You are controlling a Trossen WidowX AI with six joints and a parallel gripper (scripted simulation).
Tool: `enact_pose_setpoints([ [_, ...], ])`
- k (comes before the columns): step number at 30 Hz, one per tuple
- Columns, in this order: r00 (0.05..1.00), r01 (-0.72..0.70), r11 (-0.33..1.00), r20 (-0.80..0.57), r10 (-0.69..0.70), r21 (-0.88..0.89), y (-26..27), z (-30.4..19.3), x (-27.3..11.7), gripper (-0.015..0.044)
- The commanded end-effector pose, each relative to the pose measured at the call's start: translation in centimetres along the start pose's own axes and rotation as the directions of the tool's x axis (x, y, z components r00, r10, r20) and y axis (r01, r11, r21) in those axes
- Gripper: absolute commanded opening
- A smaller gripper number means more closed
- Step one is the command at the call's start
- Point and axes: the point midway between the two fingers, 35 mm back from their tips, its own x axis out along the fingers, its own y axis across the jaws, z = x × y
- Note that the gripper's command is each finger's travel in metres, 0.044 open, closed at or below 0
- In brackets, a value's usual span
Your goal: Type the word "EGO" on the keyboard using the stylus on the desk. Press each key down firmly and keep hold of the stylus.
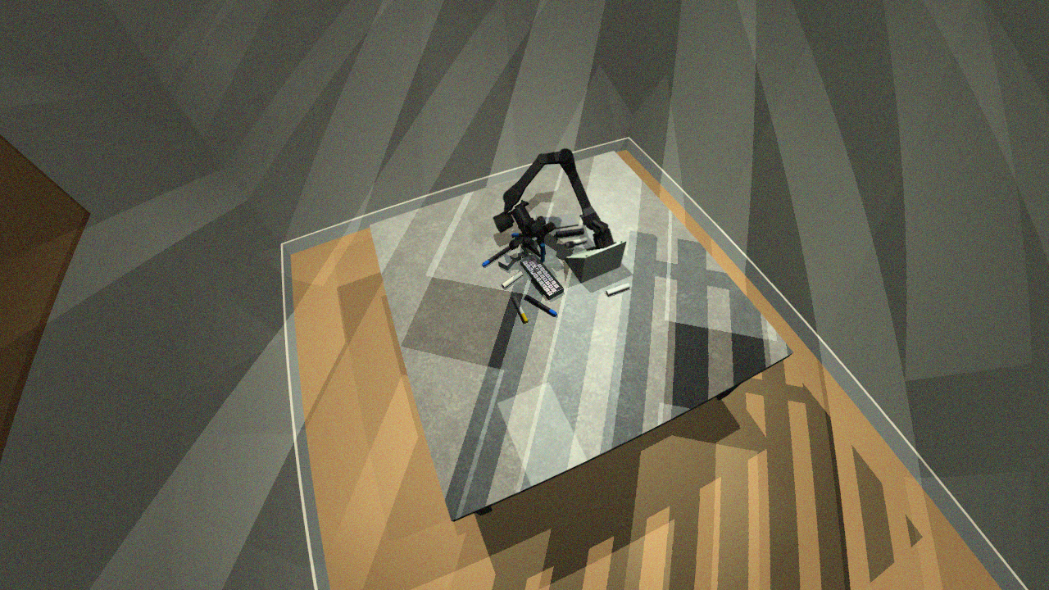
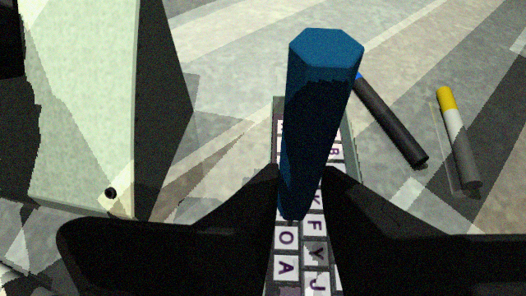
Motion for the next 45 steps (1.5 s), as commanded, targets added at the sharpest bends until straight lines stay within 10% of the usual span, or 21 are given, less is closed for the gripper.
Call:
enact_pose_setpoints([
  [1, 1.000, -0.005, 1.000, -0.001, 0.005, -0.001, 0.1, -0.7, 0.4, 0.0000],
  [8, 1.000, -0.005, 1.000, -0.002, 0.005, -0.001, 0.1, -0.9, 0.6, 0.0081],
  [45, 1.000, -0.006, 1.000, -0.002, 0.006, -0.001, 0.1, -2.1, 1.3, 0.0081],
])
